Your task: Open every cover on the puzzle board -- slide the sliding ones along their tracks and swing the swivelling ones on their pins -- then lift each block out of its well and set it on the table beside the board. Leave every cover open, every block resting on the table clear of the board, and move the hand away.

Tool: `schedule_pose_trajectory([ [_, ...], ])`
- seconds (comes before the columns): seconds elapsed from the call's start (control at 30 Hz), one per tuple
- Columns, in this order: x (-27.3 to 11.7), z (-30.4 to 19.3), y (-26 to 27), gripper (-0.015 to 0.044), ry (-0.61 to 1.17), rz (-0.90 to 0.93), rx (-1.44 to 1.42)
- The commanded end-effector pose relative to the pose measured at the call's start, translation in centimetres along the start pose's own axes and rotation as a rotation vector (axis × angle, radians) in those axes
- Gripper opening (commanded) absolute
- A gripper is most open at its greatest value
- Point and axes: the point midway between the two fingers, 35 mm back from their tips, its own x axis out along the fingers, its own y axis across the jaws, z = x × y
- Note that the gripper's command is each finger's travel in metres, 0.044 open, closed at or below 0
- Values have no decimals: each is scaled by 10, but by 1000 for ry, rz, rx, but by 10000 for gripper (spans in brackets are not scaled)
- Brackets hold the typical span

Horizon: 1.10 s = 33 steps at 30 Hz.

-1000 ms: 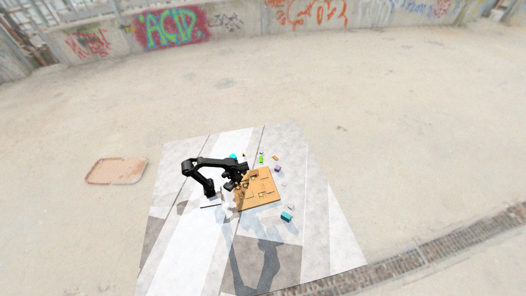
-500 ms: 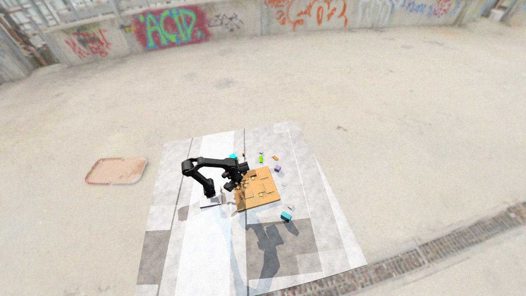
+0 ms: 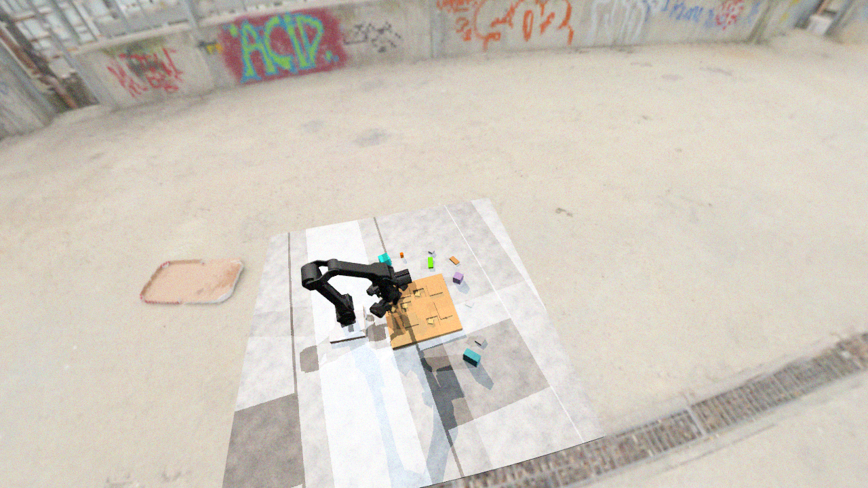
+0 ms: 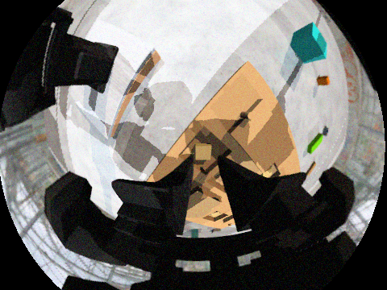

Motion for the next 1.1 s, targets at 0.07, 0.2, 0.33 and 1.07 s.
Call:
schedule_pose_trajectory([
  [0.07,7,1,1,144,-7,5,-5],
  [0.2,7,1,1,144,-7,5,-5],
  [0.33,8,1,1,144,-7,5,-5],
  [1.07,15,0,0,84,-1,1,0],
])
